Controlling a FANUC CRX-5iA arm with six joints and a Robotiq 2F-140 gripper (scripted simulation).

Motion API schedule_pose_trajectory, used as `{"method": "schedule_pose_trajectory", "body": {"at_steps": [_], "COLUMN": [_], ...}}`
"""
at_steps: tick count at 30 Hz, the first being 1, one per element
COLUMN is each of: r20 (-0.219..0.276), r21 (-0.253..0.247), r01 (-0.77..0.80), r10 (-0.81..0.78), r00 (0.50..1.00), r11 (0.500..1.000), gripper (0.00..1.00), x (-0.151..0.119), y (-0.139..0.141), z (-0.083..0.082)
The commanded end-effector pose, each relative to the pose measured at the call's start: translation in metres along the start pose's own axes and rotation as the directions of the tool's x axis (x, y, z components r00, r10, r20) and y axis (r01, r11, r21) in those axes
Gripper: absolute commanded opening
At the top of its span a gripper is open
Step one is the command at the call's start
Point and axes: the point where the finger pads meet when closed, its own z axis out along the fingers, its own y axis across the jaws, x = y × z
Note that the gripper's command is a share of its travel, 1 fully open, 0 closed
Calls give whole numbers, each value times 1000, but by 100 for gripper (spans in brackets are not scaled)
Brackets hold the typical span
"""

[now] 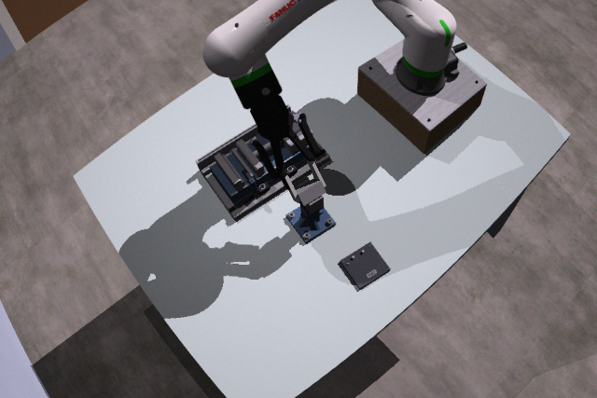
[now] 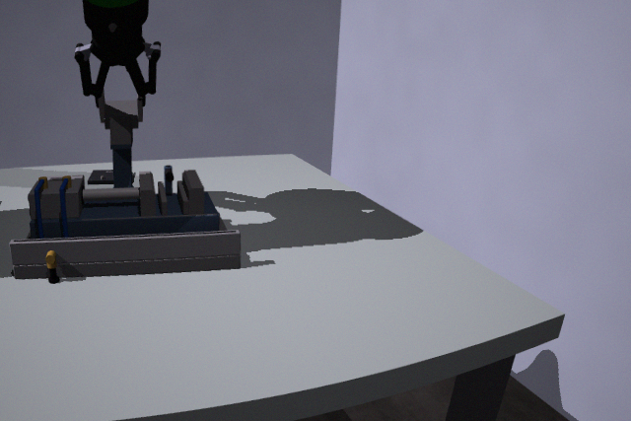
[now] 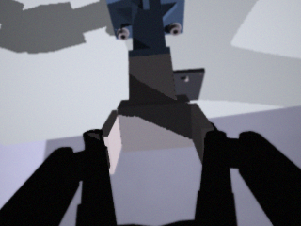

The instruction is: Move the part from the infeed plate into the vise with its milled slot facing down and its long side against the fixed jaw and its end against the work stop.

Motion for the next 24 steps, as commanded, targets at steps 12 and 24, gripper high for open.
{"method": "schedule_pose_trajectory", "body": {"at_steps": [12,24], "r20": [0,0], "r21": [0,0], "r01": [0,0], "r10": [0,0], "r00": [1000,1000], "r11": [1000,1000], "gripper": [0,0], "x": [-5,-9], "y": [0,0], "z": [-5,-9]}}
